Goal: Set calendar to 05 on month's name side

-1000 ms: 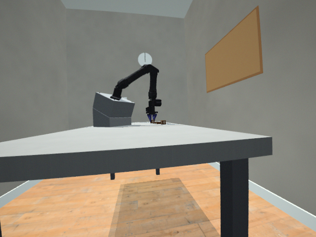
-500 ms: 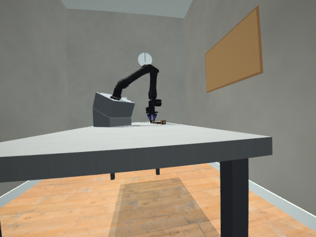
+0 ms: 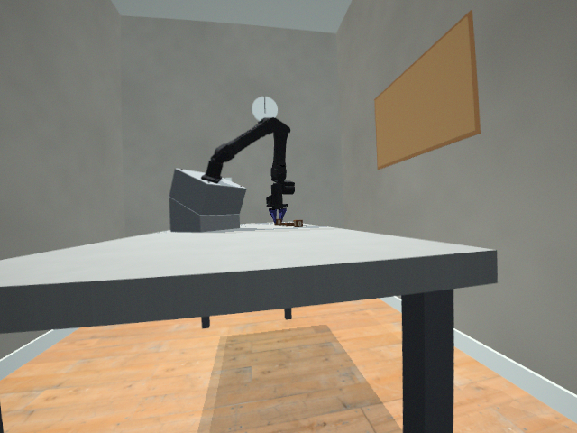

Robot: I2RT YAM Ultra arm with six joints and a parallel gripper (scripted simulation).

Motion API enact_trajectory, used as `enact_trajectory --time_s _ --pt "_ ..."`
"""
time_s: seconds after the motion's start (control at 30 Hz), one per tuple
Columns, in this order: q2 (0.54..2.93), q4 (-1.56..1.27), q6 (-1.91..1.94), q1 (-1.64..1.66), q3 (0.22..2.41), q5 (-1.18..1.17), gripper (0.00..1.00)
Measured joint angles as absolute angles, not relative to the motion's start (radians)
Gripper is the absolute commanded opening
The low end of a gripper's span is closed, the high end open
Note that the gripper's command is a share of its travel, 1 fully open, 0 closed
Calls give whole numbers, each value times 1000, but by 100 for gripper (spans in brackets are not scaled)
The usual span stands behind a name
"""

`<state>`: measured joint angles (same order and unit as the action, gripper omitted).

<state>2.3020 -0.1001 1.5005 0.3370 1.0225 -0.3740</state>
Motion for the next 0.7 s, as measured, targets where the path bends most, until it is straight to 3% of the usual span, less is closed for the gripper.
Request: enact_trajectory --time_s 0.7 --pt "2304 -104 1501 337 1035 -374 27"
